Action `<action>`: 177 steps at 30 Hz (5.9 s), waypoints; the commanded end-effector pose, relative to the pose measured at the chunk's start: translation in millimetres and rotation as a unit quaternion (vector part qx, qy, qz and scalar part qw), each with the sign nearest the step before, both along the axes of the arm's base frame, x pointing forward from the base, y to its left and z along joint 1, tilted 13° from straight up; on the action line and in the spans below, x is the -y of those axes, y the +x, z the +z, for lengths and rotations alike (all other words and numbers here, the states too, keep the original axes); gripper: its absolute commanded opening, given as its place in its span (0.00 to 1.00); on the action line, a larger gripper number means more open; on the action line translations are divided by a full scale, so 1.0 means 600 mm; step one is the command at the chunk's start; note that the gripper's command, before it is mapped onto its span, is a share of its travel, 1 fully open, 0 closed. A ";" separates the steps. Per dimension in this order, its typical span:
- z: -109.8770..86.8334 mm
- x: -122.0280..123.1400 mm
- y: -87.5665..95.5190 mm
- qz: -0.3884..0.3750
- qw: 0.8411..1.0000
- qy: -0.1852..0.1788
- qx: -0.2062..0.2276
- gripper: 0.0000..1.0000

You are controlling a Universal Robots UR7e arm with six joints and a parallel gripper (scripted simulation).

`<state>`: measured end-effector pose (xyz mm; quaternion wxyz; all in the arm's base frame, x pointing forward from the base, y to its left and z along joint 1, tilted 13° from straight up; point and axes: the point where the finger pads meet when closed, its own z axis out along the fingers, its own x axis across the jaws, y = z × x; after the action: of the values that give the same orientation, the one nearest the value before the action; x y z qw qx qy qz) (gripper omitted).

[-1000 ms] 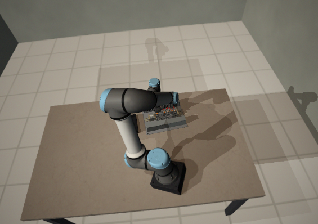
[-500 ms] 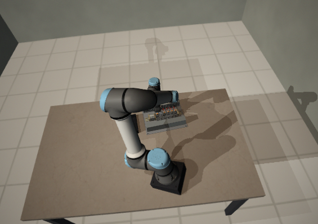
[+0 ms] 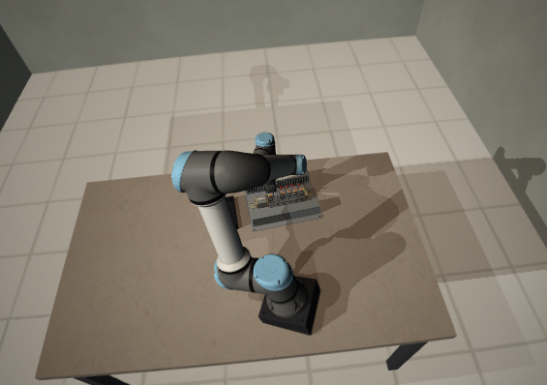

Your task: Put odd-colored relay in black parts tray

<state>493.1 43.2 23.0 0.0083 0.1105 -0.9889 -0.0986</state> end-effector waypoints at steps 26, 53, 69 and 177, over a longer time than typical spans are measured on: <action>0.001 0.000 -0.002 -0.003 1.000 0.004 0.016 0.00; 0.002 0.000 -0.004 -0.008 0.999 0.009 0.038 0.00; 0.002 0.001 -0.005 -0.010 0.999 0.011 0.050 0.00; -0.001 0.001 -0.009 -0.016 0.997 0.018 0.077 0.00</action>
<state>487.6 42.1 23.0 -0.0763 0.1017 -0.9860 -0.1075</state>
